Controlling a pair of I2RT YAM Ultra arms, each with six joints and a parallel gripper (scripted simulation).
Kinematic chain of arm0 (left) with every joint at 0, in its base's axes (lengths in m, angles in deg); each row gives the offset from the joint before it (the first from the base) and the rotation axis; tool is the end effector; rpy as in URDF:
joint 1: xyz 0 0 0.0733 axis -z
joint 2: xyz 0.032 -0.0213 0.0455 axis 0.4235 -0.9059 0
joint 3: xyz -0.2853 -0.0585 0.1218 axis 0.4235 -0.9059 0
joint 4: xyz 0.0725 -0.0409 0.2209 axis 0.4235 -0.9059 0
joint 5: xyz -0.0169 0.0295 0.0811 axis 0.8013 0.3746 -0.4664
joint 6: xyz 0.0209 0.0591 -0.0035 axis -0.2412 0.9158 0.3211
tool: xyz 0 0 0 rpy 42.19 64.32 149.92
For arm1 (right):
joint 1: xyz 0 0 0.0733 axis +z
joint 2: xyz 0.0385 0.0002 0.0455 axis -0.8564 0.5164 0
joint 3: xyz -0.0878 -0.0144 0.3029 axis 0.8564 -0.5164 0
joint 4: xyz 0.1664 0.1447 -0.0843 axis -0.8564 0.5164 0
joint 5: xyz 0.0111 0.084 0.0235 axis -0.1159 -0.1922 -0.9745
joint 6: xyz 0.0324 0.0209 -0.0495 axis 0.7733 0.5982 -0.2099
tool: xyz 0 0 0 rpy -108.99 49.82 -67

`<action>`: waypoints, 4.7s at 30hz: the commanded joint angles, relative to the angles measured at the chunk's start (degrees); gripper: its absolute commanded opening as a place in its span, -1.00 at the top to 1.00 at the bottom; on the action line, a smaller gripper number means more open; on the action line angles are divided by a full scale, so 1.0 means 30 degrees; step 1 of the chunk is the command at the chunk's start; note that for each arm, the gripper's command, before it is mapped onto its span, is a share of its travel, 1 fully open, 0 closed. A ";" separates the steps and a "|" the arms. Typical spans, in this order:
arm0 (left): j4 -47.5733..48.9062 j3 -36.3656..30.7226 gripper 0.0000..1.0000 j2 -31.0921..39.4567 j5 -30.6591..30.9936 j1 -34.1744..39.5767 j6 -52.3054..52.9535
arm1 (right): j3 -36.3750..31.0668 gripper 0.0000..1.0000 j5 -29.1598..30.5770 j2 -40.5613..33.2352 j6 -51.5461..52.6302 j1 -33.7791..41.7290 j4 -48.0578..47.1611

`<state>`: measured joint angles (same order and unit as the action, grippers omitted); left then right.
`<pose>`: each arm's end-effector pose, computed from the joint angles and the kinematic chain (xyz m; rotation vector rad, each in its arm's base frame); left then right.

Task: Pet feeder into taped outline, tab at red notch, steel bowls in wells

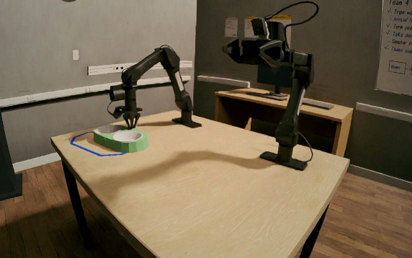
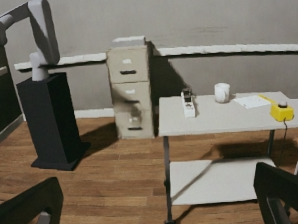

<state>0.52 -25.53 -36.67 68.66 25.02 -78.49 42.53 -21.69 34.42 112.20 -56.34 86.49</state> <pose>0.2019 0.0013 0.4468 -0.0026 1.5618 -0.0001 0.3600 0.0180 0.2291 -1.9095 -2.4579 0.0030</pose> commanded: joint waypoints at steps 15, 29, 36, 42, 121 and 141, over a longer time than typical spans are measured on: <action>0.0164 0.0649 -1.00 0.0033 0.0162 0.0046 0.0028 | 0.5229 0.69 0.0441 0.3426 -0.2653 -0.1918 0.1186; 0.0164 0.0649 -1.00 0.0033 0.0162 0.0046 0.0028 | 1.0124 0.69 0.0421 0.6395 -0.3734 -0.2903 0.2599; 0.0164 0.0649 -1.00 0.0033 0.0162 0.0046 0.0028 | 0.9029 0.69 0.0397 0.5314 -0.3469 -0.2329 0.2318; 0.0164 0.0649 -1.00 0.0033 0.0162 0.0046 0.0028 | 0.8525 0.69 0.0008 0.5211 -0.3395 -0.2170 0.2104; 0.0164 0.0649 -1.00 0.0033 0.0162 0.0046 0.0028 | 1.1903 0.06 0.0660 0.4341 -0.3352 -0.2873 0.4907; 0.0164 0.0649 -1.00 0.0033 0.0162 0.0046 0.0028 | 1.3494 0.06 0.0605 0.5198 -0.3493 -0.2751 0.6336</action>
<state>0.52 -25.53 -36.67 68.66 25.02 -78.49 80.67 -20.81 50.12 102.08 -64.30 104.50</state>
